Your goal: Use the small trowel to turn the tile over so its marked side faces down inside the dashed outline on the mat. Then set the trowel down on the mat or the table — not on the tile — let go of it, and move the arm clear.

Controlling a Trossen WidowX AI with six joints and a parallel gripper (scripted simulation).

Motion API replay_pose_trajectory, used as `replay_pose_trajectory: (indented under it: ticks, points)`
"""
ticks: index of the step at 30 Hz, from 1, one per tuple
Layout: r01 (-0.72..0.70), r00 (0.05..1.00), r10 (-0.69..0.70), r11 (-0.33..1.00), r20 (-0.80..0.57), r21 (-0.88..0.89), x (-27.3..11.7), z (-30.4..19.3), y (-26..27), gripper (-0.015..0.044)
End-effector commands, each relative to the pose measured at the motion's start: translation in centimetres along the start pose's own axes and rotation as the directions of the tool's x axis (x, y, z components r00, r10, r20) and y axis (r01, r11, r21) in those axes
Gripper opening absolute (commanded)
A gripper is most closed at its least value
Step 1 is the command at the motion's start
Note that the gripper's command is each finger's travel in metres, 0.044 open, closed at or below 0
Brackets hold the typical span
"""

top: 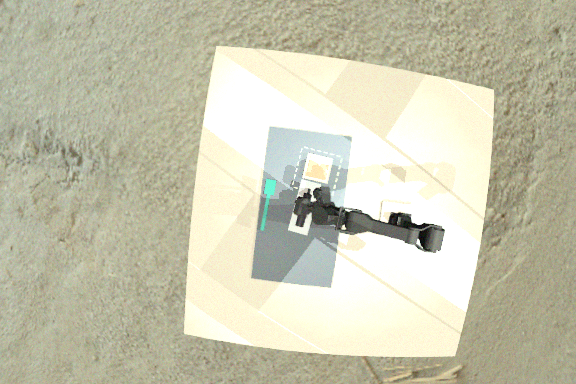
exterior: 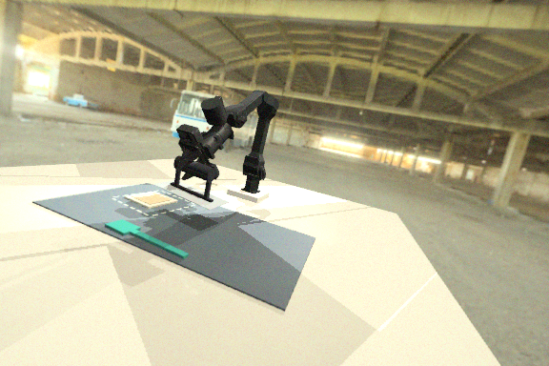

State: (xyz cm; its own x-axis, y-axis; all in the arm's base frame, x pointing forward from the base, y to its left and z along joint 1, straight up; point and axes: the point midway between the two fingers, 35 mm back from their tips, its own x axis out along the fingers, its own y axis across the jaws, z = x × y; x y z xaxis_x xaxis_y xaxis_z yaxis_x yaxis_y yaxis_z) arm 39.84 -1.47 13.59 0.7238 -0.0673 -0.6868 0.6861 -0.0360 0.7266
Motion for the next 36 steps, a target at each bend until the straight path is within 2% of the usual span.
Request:
replay_pose_trajectory:
  ticks: [1,36]
  points:
    - [-0.017,1.0,0.017,1.0,-0.003,-0.006,0.2,1.4,1.2,0.0]
    - [0.009,1.0,-0.009,1.0,-0.007,-0.02,3.2,16.2,1.2,0.0]
